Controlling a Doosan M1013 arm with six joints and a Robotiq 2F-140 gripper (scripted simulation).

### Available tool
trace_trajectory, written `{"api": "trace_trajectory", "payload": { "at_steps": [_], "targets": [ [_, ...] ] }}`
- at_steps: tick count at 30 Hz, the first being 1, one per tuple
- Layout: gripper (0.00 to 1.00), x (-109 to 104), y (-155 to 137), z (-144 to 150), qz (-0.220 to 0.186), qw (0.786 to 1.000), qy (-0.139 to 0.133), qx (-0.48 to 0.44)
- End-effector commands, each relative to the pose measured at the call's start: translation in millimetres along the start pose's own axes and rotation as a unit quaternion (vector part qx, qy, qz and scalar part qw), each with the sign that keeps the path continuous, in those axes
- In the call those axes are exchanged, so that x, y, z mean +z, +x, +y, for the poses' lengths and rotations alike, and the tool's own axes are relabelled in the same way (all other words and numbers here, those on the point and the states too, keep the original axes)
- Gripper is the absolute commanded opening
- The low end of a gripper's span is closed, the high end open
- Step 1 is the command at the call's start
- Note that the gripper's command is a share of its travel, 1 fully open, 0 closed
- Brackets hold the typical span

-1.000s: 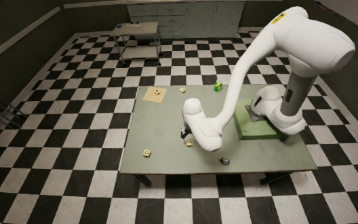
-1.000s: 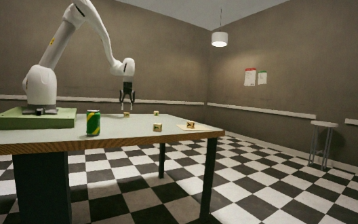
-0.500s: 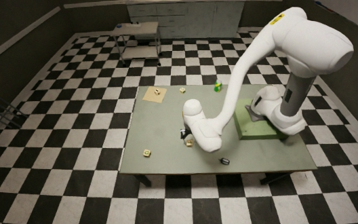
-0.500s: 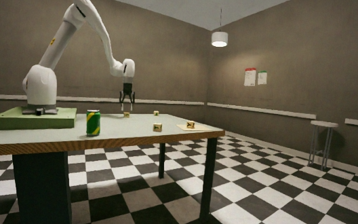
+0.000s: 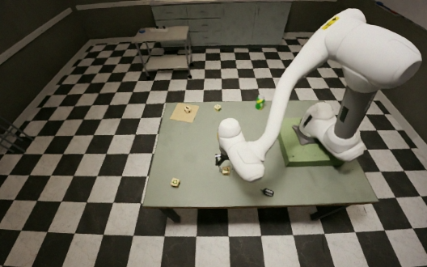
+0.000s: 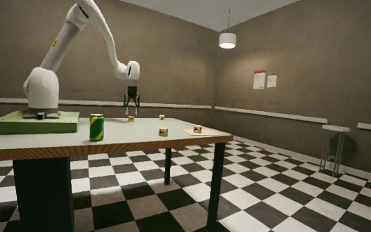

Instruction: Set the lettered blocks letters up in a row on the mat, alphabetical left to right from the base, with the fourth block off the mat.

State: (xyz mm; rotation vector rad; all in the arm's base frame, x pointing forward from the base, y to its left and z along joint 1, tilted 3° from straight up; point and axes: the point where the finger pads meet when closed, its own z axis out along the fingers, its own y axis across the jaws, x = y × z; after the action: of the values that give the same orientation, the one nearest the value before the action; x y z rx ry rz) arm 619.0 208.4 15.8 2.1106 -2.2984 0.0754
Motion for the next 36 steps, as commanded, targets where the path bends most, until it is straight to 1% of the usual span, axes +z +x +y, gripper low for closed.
{"api": "trace_trajectory", "payload": {
  "at_steps": [1, 19, 26, 28, 36],
  "targets": [
    [0.55, -1, 0, -1, 0.000, 1.000, 0.001, 0.000],
    [0.55, 1, -1, -1, 0.000, 1.000, 0.001, 0.000],
    [0.55, 17, -1, -1, 0.000, 1.000, 0.001, 0.000],
    [0.55, 17, -1, -1, 0.000, 1.000, 0.001, 0.000],
    [0.55, 41, -1, -1, 0.000, 1.000, 0.001, 0.000]
  ]
}}
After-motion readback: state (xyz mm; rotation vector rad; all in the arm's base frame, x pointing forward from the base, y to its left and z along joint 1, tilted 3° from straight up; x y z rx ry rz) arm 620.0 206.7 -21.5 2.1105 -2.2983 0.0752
